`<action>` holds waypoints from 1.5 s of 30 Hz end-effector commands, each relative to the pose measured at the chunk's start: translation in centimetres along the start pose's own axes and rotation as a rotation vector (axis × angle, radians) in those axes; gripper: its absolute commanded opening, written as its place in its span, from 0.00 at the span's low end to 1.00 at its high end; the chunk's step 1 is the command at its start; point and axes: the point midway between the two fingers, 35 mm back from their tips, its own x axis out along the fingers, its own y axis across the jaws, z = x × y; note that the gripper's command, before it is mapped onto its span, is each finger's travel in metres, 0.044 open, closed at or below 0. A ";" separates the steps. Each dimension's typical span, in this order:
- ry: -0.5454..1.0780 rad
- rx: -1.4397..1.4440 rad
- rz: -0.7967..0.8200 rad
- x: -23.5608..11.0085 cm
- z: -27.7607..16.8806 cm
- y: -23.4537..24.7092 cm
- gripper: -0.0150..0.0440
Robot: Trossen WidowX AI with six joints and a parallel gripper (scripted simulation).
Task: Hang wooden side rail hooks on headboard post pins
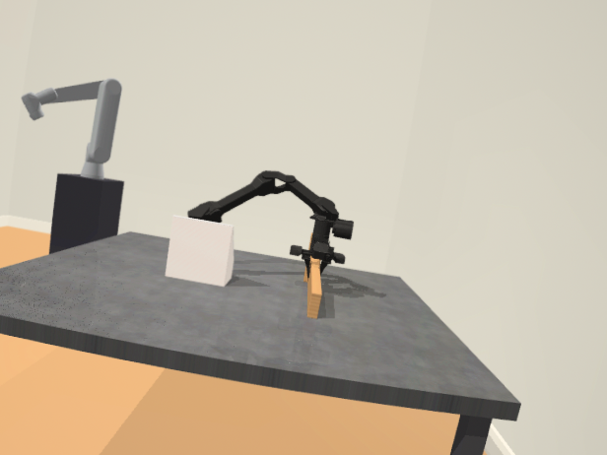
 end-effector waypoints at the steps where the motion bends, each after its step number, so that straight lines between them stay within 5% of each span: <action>1: 0.001 0.001 0.010 -0.3 -0.1 0.1 0.25; 45: 0.001 0.001 0.009 -0.4 -0.6 0.1 0.25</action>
